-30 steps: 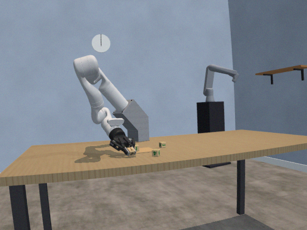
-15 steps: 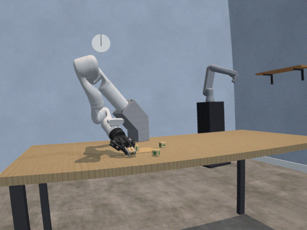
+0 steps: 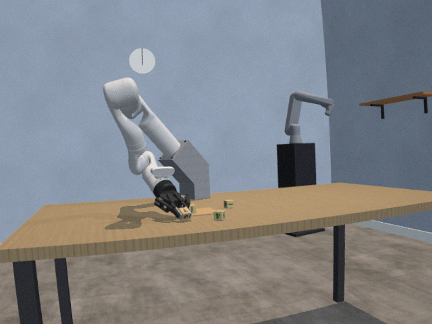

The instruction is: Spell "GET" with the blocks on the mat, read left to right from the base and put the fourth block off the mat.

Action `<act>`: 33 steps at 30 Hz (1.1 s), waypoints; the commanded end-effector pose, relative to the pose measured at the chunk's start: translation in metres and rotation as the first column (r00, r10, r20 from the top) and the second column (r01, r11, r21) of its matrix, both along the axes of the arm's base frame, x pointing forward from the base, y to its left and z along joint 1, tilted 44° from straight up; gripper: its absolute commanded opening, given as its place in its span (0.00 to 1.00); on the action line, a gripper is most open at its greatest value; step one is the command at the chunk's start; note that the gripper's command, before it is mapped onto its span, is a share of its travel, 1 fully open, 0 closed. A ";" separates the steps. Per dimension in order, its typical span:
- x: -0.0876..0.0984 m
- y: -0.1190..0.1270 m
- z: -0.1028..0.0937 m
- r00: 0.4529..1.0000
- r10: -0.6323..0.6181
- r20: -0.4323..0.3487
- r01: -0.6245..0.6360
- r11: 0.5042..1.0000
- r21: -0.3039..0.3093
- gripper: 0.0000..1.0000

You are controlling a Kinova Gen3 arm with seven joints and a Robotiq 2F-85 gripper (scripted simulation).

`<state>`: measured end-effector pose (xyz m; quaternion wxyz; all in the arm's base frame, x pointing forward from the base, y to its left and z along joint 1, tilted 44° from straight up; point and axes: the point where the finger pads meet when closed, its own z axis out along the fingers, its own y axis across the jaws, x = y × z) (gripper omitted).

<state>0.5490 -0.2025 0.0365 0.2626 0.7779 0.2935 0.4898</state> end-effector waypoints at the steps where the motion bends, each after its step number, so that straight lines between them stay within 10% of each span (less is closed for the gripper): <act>1: 0.000 0.001 0.001 1.000 0.001 0.001 -0.001 1.000 0.000 0.34; 33: 0.000 0.001 0.001 1.000 0.001 0.001 -0.001 1.000 0.000 0.46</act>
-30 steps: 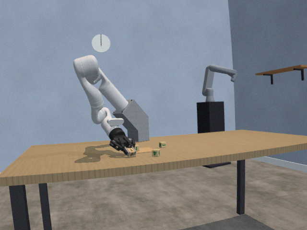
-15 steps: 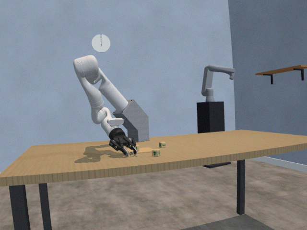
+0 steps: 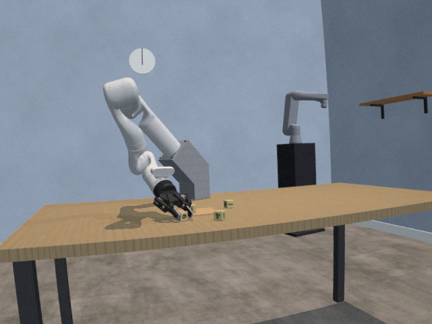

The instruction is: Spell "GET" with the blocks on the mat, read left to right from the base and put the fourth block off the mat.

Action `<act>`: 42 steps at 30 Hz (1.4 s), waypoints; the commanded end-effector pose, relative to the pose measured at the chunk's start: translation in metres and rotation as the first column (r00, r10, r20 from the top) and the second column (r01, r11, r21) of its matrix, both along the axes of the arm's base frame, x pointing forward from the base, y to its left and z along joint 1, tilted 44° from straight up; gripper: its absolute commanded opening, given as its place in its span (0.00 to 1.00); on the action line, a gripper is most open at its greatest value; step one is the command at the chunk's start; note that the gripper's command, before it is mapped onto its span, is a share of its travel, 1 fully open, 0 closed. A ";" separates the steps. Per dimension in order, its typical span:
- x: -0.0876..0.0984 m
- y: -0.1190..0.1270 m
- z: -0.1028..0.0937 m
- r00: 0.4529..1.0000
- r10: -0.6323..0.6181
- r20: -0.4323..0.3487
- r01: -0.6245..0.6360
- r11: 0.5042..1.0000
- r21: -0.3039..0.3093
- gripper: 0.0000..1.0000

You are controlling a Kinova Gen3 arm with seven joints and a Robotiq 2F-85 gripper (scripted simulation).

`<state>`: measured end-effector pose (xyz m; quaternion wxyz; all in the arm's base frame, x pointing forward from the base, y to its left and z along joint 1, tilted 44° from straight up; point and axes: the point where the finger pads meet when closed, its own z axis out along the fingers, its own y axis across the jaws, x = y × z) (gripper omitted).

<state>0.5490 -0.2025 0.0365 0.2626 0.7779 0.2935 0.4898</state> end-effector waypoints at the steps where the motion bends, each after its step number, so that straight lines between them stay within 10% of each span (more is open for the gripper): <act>1: 0.000 0.001 0.001 1.000 0.001 0.001 -0.001 1.000 0.000 0.46; 42: -0.009 0.032 0.034 1.000 0.001 0.001 -0.001 1.000 0.000 0.46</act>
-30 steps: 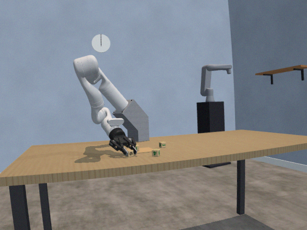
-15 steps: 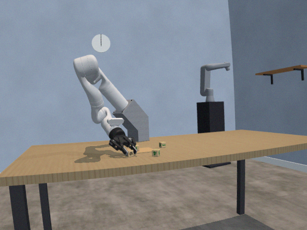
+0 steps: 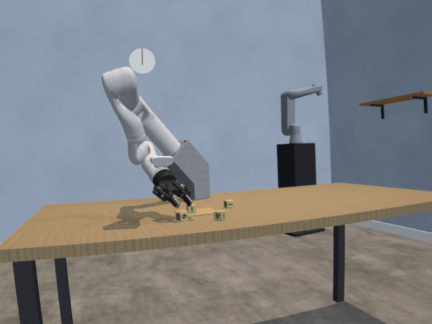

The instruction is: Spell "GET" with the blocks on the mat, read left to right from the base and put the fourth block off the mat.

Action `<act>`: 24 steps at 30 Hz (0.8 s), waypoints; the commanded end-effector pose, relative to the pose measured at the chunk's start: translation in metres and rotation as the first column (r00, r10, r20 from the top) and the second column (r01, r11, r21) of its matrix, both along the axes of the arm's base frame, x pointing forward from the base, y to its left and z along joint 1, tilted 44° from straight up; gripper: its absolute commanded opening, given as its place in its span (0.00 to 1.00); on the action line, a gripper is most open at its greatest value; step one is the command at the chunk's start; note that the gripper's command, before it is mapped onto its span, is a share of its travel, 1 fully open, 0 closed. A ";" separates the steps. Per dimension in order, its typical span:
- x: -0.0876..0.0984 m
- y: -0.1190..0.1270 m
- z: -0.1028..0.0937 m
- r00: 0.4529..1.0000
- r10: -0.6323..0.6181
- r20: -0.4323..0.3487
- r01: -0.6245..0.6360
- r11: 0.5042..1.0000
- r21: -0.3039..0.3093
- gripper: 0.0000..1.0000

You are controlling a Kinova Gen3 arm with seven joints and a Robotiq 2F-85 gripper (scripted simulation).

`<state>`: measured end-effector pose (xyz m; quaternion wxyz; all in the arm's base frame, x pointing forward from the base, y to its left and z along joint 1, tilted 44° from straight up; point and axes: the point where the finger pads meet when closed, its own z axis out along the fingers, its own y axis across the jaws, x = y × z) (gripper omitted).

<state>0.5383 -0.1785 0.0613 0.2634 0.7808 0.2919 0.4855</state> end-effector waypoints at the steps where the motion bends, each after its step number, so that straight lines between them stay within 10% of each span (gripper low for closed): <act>1: 0.002 0.009 0.010 1.000 0.008 0.009 -0.008 1.000 0.001 0.46; 24: 0.003 0.010 0.012 1.000 -0.019 -0.020 0.018 1.000 -0.012 0.46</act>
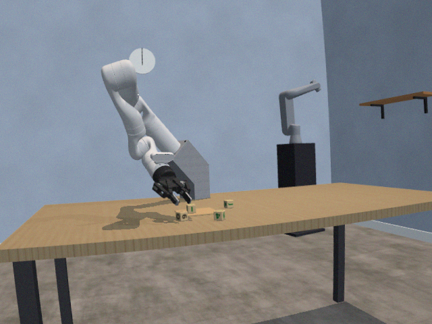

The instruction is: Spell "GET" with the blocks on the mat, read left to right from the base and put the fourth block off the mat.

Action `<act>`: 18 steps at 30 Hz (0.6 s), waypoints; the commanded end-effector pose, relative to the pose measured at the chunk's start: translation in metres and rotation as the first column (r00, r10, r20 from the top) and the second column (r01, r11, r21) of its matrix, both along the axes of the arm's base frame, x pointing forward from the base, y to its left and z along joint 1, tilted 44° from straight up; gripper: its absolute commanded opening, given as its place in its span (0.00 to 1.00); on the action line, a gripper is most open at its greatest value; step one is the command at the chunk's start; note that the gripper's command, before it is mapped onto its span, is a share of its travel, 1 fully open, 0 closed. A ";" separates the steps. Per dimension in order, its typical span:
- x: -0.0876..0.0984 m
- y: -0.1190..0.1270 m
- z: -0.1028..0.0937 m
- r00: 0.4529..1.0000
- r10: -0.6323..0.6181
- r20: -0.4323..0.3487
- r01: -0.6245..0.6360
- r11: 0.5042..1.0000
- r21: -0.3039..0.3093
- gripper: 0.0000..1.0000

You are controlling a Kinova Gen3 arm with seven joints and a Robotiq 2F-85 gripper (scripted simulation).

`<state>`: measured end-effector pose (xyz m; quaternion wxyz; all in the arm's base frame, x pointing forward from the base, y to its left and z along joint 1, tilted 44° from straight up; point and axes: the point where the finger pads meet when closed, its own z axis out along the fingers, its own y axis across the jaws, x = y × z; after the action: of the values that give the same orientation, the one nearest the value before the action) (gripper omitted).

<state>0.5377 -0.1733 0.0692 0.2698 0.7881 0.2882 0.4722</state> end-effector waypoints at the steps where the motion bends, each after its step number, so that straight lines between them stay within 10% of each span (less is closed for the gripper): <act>1: 0.003 0.005 0.004 1.000 0.000 -0.003 0.000 1.000 -0.003 0.46; 18: 0.002 0.008 0.008 0.986 -0.121 -0.116 0.116 0.992 -0.047 0.46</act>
<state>0.5298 -0.1799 0.0657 0.2962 0.8291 0.2602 0.3963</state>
